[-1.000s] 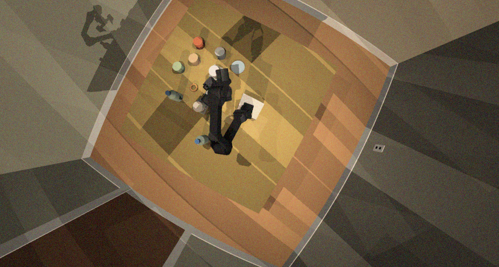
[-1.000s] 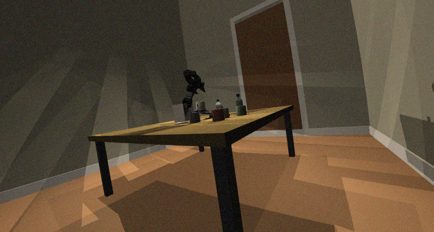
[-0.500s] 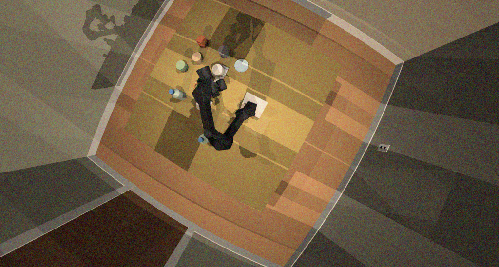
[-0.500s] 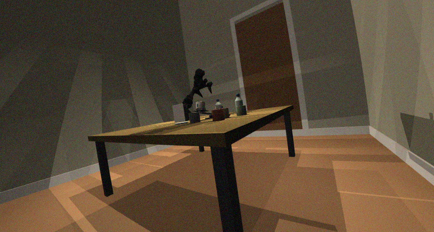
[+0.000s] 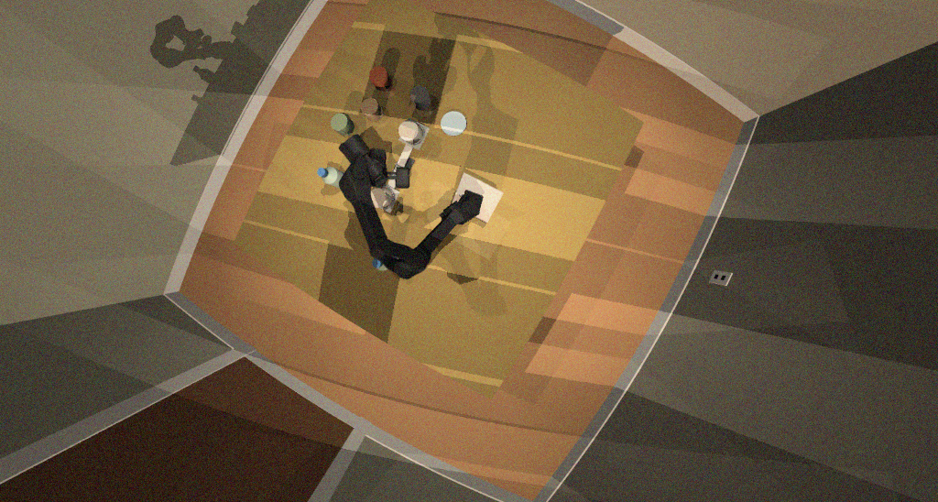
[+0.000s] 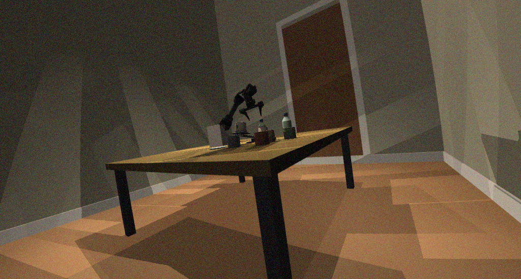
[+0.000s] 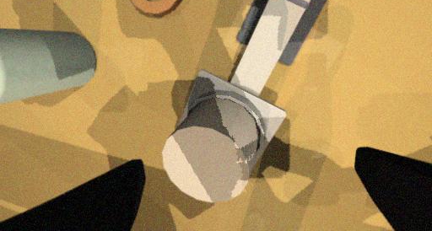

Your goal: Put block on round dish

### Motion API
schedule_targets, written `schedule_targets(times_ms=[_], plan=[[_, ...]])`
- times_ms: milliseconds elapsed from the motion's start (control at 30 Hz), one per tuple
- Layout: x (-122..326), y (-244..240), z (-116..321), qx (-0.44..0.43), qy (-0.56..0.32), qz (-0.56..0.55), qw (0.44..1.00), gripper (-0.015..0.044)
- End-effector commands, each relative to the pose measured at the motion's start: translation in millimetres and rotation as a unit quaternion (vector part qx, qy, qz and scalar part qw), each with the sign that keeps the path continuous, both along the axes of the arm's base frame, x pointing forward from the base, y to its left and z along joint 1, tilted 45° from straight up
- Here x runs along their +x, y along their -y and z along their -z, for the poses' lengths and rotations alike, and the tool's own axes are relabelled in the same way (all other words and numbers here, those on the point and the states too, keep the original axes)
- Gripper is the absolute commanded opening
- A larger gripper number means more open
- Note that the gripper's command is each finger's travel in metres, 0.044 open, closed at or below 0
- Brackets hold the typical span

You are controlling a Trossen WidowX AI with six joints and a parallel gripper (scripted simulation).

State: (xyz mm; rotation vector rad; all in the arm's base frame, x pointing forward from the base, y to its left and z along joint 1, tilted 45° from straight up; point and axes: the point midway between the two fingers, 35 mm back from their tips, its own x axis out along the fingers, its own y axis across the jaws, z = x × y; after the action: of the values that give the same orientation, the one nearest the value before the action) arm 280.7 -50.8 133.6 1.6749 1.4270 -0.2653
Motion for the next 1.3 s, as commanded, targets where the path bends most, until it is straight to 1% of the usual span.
schedule_targets(times_ms=[0, 367, 433, 633, 733, 1267], plan=[[8.8, -11.9, -2.1, 0.013, -0.054, 0.021, 0.998, 0.0440], [31.8, -57.7, -7.0, 0.035, -0.217, 0.092, 0.971, 0.0440], [34.0, -63.5, -7.6, 0.036, -0.235, 0.101, 0.966, 0.0440], [34.5, -65.1, -6.8, 0.036, -0.237, 0.102, 0.965, 0.0440], [36.0, -73.8, 2.1, 0.036, -0.237, 0.102, 0.965, 0.0440], [40.1, -89.4, 18.8, 0.036, -0.237, 0.102, 0.966, 0.0440]])
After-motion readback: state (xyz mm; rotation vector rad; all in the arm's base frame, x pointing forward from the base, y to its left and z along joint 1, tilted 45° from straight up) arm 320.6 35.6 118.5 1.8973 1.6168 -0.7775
